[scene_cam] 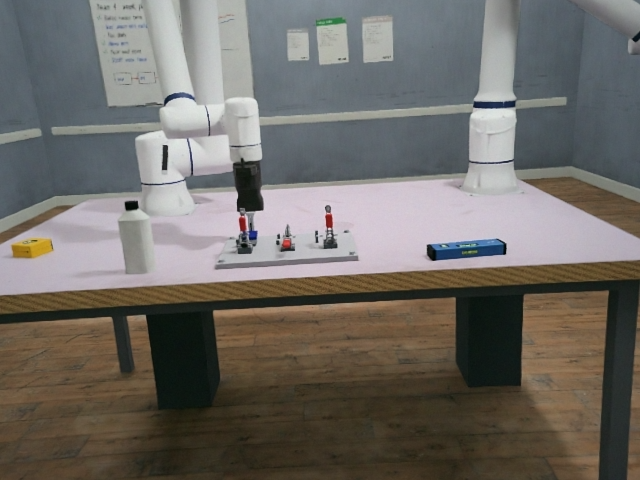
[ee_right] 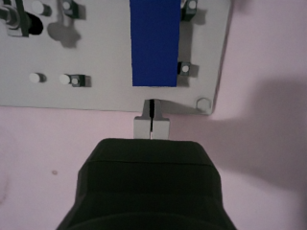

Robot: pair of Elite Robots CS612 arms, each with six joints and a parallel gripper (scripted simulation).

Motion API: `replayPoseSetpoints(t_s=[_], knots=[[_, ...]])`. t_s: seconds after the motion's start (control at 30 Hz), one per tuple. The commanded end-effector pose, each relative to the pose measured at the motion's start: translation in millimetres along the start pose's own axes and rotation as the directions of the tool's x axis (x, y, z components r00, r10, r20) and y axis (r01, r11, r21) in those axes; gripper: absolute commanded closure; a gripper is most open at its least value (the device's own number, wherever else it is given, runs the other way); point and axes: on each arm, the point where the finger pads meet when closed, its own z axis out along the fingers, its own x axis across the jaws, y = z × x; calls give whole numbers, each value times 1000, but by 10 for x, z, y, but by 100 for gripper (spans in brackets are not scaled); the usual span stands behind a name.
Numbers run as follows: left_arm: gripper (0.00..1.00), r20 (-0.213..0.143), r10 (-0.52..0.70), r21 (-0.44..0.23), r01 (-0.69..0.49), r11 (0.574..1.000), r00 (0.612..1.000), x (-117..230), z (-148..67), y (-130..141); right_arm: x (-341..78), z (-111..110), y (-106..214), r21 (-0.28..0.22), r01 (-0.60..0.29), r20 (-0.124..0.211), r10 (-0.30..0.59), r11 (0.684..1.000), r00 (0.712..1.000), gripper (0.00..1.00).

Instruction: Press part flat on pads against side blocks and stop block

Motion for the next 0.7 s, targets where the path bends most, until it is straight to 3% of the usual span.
replayPoseSetpoints(t_s=[0.0, 0.67], knots=[[0, 0, 0, -2, 0, 1000, 1000, -2, -9, 7, -3, -7, -7, 1, 0, 1, 0, 1000, 1000, 100], [0, 0, 0, -2, 0, 1000, 1000, -2, -9, 7, -3, -7, -47, 1, 0, 1, 0, 1000, 1000, 100]])
